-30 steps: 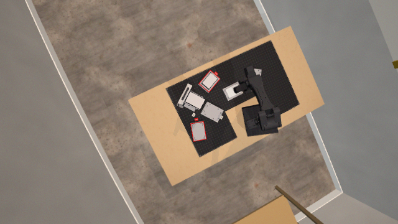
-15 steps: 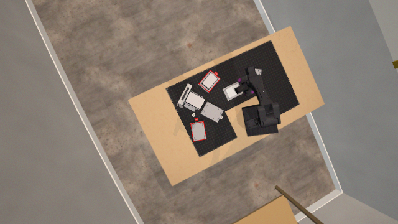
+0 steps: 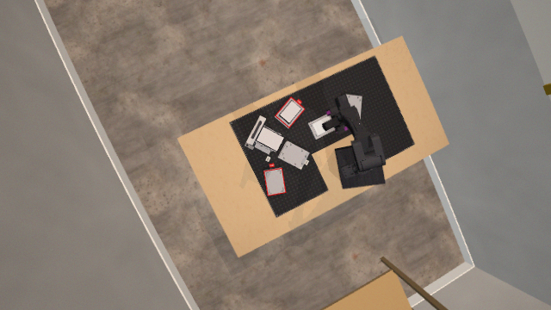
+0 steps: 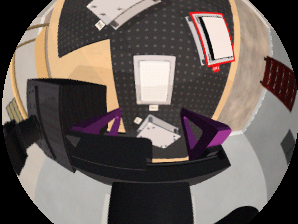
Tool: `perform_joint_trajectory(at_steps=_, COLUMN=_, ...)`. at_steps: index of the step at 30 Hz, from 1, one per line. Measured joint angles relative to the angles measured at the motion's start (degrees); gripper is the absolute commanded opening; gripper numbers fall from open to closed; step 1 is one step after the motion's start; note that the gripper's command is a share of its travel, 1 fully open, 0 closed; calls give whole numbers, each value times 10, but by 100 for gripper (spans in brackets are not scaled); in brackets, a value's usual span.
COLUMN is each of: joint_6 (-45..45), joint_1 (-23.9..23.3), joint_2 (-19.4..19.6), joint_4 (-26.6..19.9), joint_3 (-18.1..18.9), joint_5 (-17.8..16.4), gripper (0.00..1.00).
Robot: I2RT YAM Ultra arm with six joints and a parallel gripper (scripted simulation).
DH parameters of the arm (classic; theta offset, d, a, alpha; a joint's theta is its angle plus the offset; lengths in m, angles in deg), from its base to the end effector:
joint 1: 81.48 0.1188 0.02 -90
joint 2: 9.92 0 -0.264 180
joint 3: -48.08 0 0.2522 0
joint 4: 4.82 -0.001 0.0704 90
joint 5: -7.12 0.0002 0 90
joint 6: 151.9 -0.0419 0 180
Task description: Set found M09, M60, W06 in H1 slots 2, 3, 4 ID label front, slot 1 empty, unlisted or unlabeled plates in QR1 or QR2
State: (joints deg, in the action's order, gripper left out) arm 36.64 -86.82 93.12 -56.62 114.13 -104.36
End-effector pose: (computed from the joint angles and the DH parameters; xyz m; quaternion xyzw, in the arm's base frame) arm 0.2834 -0.0101 0.1149 -0.7152 0.6736 0.1067 0.1531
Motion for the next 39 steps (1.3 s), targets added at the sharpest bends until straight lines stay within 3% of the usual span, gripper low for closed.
perform_joint_trajectory(at_steps=17, joint_6=-40, joint_1=37, joint_2=77, joint_4=126, joint_3=-34, joint_5=0, gripper=100)
perform_joint_trajectory(at_steps=28, joint_6=-66, joint_1=63, joint_2=147, joint_4=207, joint_3=-43, joint_5=2, gripper=100)
perform_joint_trajectory(at_steps=39, joint_6=-73, joint_1=63, joint_2=149, joint_4=230, joint_3=-43, joint_5=3, gripper=100)
